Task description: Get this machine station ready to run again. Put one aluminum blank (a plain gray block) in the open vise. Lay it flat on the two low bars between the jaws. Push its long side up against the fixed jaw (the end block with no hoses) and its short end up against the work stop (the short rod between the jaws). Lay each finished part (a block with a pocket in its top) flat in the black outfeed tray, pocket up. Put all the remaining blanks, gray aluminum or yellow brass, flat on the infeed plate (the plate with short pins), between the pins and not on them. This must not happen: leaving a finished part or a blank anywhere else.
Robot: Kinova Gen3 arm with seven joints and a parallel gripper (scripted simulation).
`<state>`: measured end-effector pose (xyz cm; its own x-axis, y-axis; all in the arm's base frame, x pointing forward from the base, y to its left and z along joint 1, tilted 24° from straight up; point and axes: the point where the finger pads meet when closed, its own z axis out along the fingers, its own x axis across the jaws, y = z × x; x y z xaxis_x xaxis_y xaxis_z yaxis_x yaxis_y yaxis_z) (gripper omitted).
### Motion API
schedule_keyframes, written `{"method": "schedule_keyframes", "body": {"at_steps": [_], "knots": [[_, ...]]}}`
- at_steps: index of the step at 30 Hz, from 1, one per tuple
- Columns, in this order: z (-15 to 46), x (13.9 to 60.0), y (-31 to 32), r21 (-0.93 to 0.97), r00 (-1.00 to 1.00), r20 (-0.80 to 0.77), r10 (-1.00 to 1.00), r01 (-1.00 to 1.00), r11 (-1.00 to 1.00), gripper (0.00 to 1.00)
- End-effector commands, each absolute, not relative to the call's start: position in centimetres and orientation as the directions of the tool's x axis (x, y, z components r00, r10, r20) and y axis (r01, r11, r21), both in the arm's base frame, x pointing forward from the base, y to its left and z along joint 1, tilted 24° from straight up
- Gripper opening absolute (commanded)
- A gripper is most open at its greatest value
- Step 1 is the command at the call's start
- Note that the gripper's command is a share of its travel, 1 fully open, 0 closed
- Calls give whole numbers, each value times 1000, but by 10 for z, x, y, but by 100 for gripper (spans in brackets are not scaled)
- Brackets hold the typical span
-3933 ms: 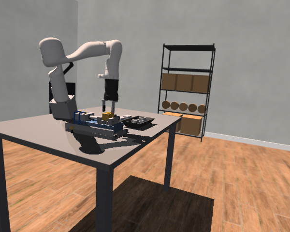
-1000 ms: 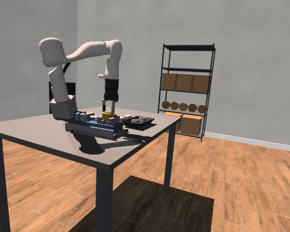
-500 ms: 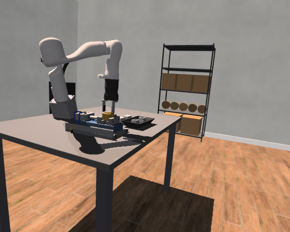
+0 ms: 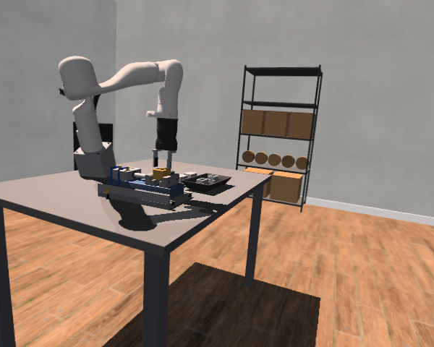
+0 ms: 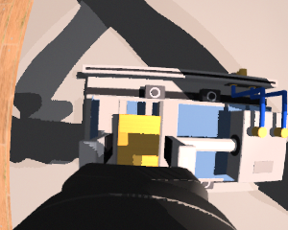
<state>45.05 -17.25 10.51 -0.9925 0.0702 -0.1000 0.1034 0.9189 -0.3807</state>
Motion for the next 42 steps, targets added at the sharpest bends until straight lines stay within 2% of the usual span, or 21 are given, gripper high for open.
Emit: {"method": "schedule_keyframes", "body": {"at_steps": [1,42], "knots": [[106,453,-174,-381,-992,-106,69,105,919,100],[101,454,-176,-381,-992,-106,69,105,919,100]]}}
